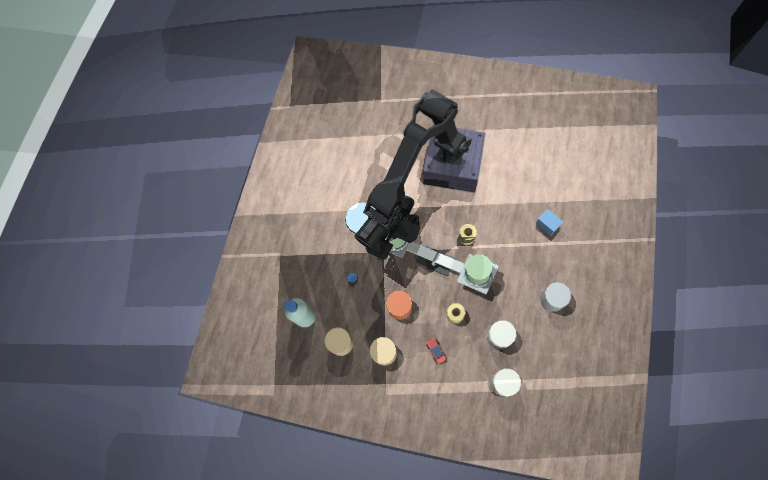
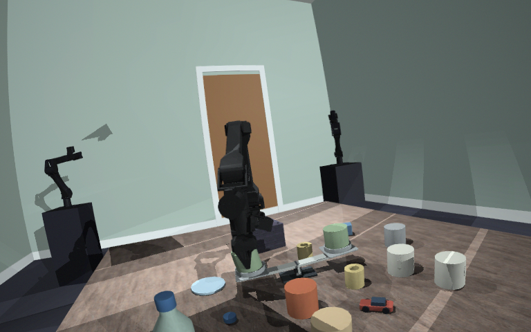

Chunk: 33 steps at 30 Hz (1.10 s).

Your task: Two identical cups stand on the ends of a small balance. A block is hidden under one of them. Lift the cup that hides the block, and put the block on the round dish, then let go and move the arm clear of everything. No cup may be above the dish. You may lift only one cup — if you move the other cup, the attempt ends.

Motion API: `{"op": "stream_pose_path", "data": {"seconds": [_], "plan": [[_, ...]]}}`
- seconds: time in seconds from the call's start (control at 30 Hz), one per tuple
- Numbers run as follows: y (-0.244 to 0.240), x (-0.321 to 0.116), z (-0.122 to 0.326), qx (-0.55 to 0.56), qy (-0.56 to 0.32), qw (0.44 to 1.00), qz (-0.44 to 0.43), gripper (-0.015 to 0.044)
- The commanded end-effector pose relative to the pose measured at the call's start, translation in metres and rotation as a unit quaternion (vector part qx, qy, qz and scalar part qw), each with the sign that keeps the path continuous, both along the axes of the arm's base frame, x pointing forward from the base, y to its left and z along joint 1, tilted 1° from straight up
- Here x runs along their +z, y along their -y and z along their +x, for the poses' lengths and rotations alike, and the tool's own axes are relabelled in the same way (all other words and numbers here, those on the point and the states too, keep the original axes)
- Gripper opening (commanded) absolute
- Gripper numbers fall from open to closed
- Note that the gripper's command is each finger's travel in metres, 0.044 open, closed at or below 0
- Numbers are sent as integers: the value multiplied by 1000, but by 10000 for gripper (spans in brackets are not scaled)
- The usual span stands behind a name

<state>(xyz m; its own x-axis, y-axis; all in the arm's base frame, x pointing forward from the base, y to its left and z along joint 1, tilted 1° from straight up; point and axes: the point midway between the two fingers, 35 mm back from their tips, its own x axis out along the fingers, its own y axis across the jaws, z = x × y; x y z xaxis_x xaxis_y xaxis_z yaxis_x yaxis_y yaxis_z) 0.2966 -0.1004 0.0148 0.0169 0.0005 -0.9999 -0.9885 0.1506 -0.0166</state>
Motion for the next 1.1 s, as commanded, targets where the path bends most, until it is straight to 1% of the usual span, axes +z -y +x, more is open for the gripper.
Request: {"op": "stream_pose_path", "data": {"seconds": [0.0, 1.07], "plan": [[1, 7, 3, 2, 4, 1000, 0, 0], [2, 47, 5, 2, 5, 1000, 0, 0]]}}
